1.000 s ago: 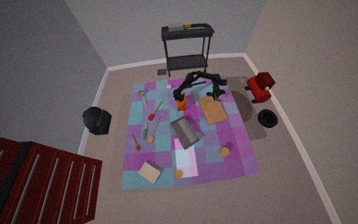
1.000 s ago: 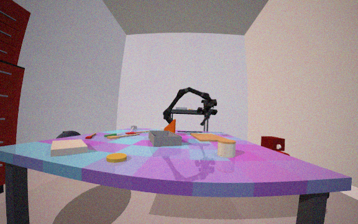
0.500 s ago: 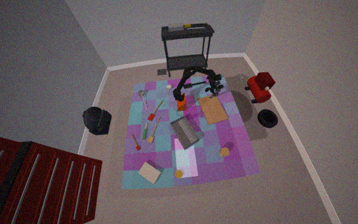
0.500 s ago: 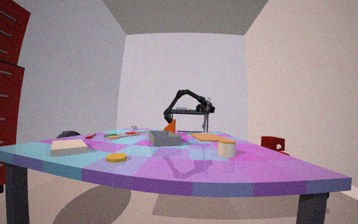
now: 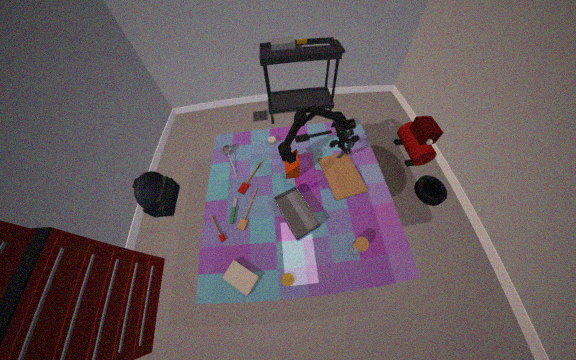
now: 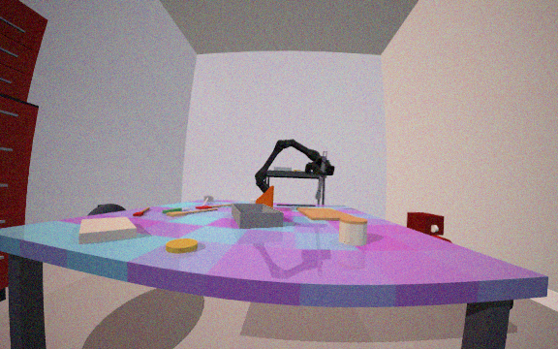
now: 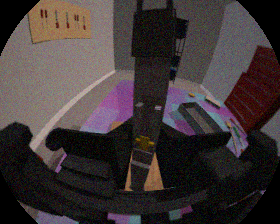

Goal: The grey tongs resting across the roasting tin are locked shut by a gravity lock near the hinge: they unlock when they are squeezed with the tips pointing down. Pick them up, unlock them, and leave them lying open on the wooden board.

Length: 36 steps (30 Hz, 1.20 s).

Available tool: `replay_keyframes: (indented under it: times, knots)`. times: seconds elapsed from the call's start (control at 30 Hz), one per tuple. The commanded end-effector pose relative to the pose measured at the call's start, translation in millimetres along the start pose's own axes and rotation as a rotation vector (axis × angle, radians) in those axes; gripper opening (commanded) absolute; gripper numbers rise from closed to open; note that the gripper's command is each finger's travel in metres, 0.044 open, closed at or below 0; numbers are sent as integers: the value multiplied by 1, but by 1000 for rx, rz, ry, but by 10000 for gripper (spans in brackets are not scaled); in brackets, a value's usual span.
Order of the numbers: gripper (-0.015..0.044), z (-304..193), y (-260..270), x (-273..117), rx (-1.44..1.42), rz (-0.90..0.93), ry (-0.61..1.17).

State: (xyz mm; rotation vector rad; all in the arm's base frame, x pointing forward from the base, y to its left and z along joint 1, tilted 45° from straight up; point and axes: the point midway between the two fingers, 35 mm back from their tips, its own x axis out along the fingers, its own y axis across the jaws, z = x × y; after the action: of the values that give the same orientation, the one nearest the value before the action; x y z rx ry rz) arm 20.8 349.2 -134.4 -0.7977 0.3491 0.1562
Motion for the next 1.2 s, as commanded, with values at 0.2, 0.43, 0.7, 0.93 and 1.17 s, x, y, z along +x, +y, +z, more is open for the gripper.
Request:
replay_keyframes:
  times: [0.2,0.43,0.7,0.93,1.17]
  knots:
    - [-150,2,0,-1,8,2,-10]
    - [-150,2,0,-1,8,2,-10]
    - [-150,1,0,1,6,-2,10]
    - [-150,-11,-1,22,-19,-40,238]
    - [-150,-26,-2,40,-35,-62,511]
